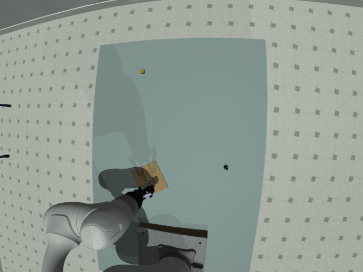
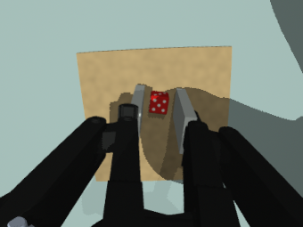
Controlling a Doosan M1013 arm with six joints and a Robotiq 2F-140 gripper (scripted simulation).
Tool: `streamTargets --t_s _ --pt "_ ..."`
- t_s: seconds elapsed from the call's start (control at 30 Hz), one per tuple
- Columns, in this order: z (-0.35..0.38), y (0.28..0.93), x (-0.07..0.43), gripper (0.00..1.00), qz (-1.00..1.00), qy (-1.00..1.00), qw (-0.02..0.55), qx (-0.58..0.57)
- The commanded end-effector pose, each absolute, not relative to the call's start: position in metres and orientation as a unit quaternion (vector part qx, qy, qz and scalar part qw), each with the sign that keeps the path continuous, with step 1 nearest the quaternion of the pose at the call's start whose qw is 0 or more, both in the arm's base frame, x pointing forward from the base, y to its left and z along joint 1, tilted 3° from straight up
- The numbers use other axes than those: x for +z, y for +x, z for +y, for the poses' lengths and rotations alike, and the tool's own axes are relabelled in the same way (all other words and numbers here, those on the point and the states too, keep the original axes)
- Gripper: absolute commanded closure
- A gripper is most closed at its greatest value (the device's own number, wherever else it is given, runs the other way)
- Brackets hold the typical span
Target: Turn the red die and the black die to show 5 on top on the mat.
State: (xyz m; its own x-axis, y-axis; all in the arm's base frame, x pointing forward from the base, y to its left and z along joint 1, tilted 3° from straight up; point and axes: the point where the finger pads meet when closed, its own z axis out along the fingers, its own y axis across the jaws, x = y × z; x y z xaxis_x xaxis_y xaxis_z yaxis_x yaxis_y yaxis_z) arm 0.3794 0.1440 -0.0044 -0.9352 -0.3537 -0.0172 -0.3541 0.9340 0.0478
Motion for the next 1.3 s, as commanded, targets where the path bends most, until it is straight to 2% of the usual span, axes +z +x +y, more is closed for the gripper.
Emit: streamTargets --t_s 0.0,0.53,0.83,0.87,1.27 --pt "0.144 0.379 0.004 0.73 0.983 -0.180 0.004 0.025" --pt "0.140 0.379 0.072 0.73 0.983 -0.180 0.004 0.025" --pt "0.140 0.379 0.081 0.73 0.983 -0.180 0.004 0.025" --pt "0.140 0.379 0.081 0.00 0.983 -0.180 0.004 0.025" --pt "0.140 0.379 0.081 0.00 0.983 -0.180 0.004 0.025"
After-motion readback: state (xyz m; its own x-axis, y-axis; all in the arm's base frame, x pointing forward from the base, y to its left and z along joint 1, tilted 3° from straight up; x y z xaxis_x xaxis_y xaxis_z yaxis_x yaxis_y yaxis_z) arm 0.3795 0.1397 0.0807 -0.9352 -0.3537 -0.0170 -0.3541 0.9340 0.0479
